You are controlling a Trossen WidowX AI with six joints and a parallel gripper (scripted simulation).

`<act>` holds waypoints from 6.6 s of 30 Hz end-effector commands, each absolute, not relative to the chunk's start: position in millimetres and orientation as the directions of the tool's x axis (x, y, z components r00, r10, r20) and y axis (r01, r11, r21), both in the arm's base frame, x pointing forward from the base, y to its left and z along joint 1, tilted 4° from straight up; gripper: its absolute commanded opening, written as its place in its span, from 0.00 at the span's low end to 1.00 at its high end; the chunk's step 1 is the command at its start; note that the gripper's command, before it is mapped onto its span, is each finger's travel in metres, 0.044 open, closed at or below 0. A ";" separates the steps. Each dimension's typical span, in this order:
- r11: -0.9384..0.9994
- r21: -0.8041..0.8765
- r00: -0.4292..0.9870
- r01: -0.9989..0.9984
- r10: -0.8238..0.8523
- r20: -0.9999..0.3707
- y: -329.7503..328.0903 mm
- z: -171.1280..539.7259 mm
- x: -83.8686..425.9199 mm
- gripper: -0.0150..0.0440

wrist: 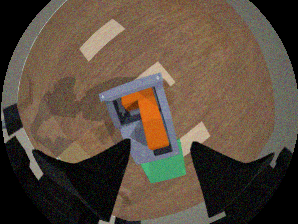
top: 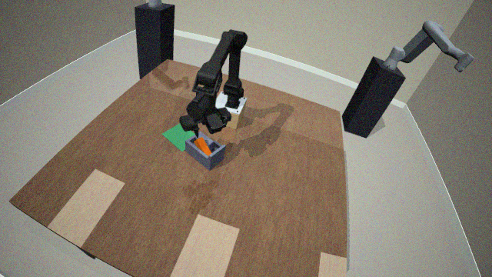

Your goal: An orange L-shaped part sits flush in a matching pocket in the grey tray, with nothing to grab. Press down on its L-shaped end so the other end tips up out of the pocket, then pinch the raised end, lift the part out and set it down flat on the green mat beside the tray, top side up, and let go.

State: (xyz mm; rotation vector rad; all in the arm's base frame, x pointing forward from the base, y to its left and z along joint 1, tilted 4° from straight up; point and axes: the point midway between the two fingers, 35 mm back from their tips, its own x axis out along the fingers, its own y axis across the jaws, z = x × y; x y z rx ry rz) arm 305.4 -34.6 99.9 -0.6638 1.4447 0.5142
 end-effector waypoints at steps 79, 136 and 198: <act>0.427 -0.092 0.067 -0.899 -0.073 -0.995 -57.4 24.3 297.2 0.25; 0.425 -0.081 0.058 -0.901 -0.068 -0.996 -51.1 103.5 290.4 0.25; 0.424 -0.080 0.051 -0.902 -0.079 -0.996 -195.6 108.6 205.6 0.25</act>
